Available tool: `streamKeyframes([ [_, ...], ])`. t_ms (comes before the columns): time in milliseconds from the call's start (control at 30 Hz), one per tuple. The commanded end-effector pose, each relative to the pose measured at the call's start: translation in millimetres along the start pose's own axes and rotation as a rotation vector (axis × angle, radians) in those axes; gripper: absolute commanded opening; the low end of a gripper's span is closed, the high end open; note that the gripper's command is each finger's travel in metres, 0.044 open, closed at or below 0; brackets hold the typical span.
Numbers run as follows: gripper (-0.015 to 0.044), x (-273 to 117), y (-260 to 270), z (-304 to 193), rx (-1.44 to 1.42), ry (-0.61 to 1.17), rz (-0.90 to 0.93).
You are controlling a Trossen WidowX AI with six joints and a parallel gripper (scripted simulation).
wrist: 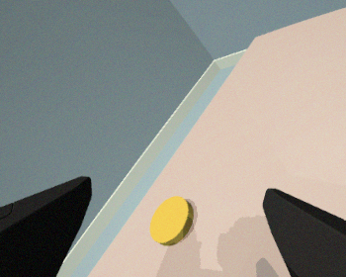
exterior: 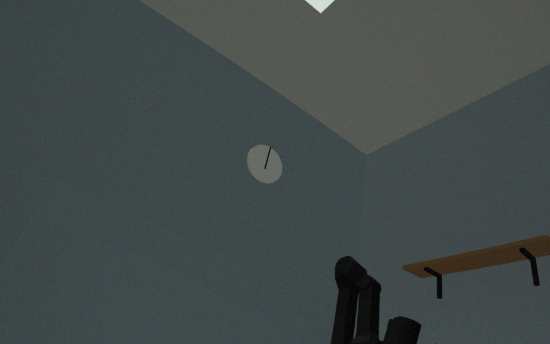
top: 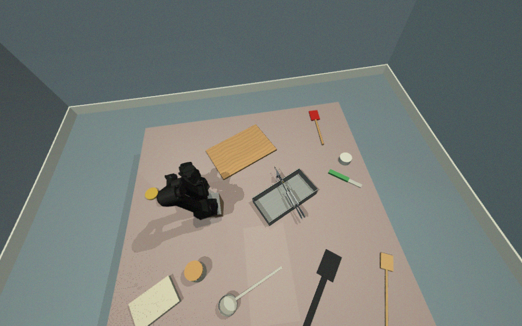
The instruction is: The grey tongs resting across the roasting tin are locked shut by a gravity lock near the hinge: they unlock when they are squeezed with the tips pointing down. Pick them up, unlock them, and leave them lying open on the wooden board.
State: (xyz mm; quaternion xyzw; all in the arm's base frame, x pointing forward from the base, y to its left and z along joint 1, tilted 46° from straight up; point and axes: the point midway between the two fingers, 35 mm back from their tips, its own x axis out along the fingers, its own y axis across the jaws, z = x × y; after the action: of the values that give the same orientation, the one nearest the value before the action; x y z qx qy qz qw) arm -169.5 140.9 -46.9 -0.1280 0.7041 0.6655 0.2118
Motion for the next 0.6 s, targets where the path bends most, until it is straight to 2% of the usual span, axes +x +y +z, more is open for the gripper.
streamKeyframes([
  [0, 0.0426, 0.2, -1.4, 2.5, -0.003, -0.007, -0.005],
  [133, 0.0440, 0.0, -14.8, 26.5, -0.027, -0.075, -0.057],
  [300, 0.0440, -9.9, -55.3, 89.9, -0.090, -0.221, -0.231],
  [567, 0.0440, -71.5, -125.4, 173.1, -0.109, -0.358, -0.563],
])
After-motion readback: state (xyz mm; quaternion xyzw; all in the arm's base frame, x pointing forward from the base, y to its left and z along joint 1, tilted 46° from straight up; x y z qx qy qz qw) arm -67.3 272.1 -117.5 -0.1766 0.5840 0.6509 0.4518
